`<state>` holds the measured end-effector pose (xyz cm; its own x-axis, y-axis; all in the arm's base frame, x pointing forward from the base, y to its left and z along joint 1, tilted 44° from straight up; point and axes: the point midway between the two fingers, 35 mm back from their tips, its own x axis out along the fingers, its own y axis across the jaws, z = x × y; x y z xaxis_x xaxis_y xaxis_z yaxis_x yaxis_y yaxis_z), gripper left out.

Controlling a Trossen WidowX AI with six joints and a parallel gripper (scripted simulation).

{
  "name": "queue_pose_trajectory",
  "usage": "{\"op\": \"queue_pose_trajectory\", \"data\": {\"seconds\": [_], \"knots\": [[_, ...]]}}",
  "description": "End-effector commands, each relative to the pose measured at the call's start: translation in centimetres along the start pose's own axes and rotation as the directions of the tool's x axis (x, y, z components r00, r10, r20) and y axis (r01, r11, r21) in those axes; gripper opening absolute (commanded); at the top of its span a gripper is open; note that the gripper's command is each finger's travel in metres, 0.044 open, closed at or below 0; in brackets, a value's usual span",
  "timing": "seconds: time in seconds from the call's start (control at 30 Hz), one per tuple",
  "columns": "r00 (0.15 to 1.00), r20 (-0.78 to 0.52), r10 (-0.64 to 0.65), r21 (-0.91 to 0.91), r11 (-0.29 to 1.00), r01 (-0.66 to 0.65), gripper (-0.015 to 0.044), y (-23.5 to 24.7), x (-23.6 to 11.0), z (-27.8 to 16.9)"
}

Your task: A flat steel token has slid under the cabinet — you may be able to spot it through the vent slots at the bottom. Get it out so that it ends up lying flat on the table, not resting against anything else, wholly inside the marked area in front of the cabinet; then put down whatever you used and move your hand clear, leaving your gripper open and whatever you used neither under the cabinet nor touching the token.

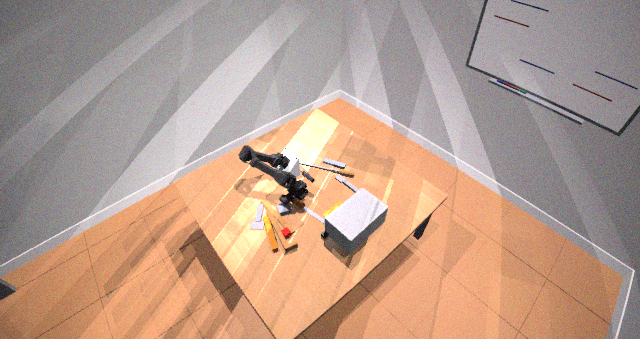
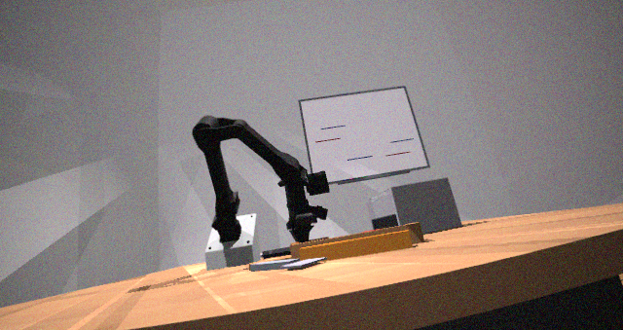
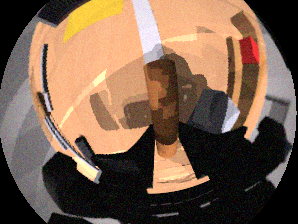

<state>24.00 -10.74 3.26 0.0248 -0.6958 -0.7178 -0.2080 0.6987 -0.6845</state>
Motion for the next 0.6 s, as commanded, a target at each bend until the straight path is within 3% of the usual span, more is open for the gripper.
{"op": "queue_pose_trajectory", "data": {"seconds": [0.0, 0.57], "knots": [[1.000, -0.003, 0.000, 0.000, 1.000, 0.000, 0.0000, 0.0, 0.0, 0.6], [1.000, -0.007, -0.001, -0.002, 1.000, 0.001, 0.0000, 0.0, 0.0, 2.6]]}}
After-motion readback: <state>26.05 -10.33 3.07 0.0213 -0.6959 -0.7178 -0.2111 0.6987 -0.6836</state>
